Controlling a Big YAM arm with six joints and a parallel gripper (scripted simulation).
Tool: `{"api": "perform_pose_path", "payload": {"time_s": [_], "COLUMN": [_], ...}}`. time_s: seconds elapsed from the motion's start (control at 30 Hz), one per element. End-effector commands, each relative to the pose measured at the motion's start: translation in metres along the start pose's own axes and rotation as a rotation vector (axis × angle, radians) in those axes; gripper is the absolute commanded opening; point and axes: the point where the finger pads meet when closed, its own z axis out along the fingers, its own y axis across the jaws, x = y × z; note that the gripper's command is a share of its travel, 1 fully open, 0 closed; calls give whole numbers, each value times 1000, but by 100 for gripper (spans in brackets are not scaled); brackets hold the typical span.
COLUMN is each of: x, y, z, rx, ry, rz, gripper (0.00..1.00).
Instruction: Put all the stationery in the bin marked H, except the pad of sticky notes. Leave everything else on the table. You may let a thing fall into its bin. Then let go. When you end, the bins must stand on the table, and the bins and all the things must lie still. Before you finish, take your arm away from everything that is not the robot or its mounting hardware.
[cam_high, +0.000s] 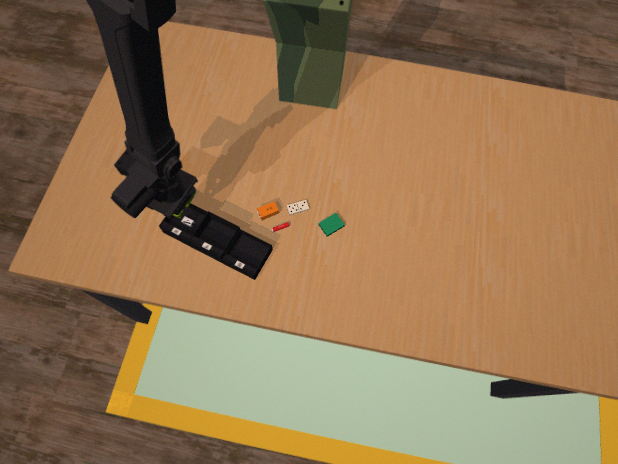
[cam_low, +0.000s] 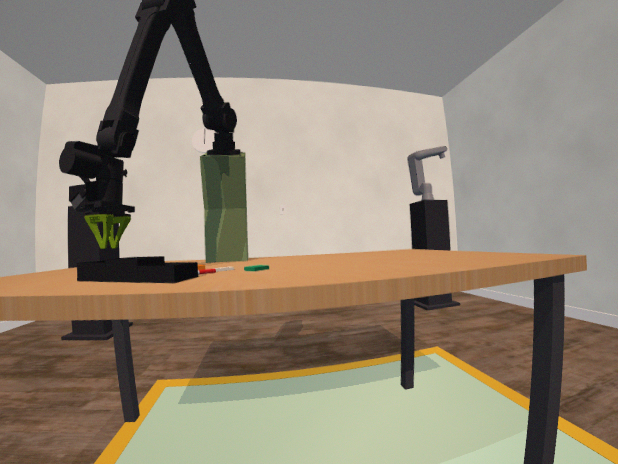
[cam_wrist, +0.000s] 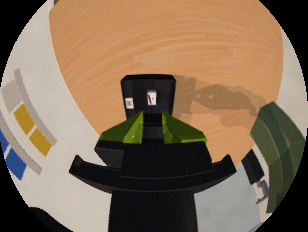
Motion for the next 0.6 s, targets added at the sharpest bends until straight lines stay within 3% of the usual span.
{"api": "perform_pose_path", "payload": {"time_s": [0.0,0.03,0.07,0.43,0.57], "x": [6,5,1,-4,1], "y": [-9,-10,5,3,4], "z": [6,6,-14,-59,-66], "rx": [14,17,-9,-11,-10], "ry": [4,4,-3,-5,-1], "rz": [-7,-5,-7,-3,-11], "gripper": [28,28,100,100,100]}}
